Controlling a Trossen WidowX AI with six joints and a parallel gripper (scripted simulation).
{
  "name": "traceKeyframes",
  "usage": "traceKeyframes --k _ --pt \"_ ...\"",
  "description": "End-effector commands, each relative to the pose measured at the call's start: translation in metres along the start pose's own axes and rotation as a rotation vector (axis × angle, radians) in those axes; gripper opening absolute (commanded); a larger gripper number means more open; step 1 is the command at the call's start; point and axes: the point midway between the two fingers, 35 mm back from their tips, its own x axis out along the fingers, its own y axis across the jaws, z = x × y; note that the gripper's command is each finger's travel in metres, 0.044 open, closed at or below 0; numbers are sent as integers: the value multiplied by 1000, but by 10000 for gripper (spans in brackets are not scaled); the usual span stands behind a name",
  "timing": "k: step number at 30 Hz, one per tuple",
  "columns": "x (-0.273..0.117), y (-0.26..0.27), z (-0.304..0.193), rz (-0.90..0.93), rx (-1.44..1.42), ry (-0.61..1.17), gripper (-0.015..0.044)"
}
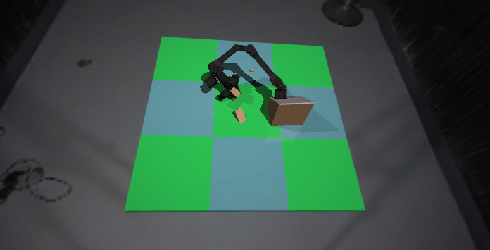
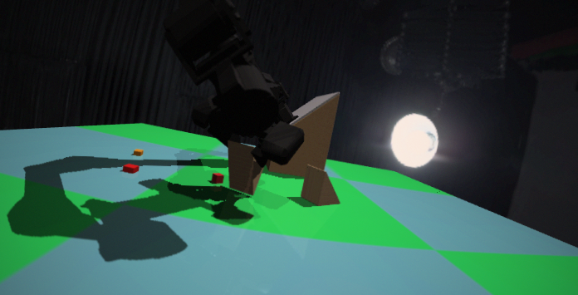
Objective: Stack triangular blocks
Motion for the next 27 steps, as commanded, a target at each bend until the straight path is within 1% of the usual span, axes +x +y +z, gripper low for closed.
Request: traceKeyframes --k 1,11,16,18,22,27 --pt "0 0 1 0 -5 -7 0" --pt "0 0 1 0 -5 -7 0" --pt "0 0 0 0 0 0 131" --pt "-1 -1 1 -6 63 31 184" --pt "-5 -7 8 -80 432 199 289" --pt "-11 -10 19 -280 919 363 420"
